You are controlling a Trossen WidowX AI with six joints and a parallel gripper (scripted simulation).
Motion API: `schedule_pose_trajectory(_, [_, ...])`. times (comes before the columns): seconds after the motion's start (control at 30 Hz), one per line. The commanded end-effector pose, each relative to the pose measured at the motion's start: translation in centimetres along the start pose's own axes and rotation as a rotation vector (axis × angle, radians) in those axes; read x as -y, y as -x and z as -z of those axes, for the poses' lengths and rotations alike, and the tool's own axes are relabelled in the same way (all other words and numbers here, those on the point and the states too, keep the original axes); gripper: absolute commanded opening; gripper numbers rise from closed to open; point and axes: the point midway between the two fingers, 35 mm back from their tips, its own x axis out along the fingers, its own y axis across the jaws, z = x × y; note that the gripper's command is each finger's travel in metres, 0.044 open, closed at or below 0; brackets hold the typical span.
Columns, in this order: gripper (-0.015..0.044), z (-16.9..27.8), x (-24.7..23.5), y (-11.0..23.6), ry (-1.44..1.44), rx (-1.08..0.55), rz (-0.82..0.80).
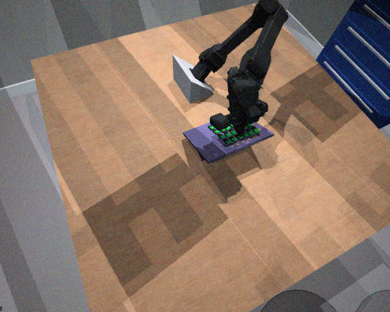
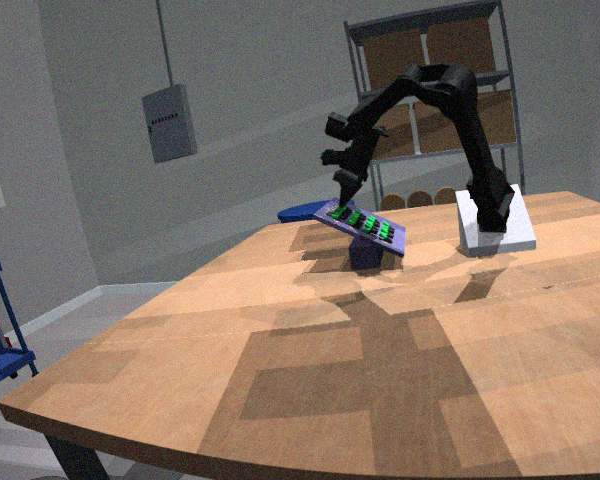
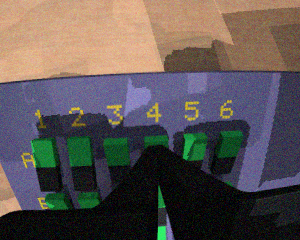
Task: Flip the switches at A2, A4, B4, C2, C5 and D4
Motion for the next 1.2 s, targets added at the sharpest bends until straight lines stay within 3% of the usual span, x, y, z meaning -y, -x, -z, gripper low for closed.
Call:
schedule_pose_trajectory(0.0, [0.0000,0.03,0.08,-0.08,-0.003,-0.002,0.005])
schedule_pose_trajectory(1.17, [0.0000,0.02,0.08,-0.55,-0.003,-0.001,0.004])
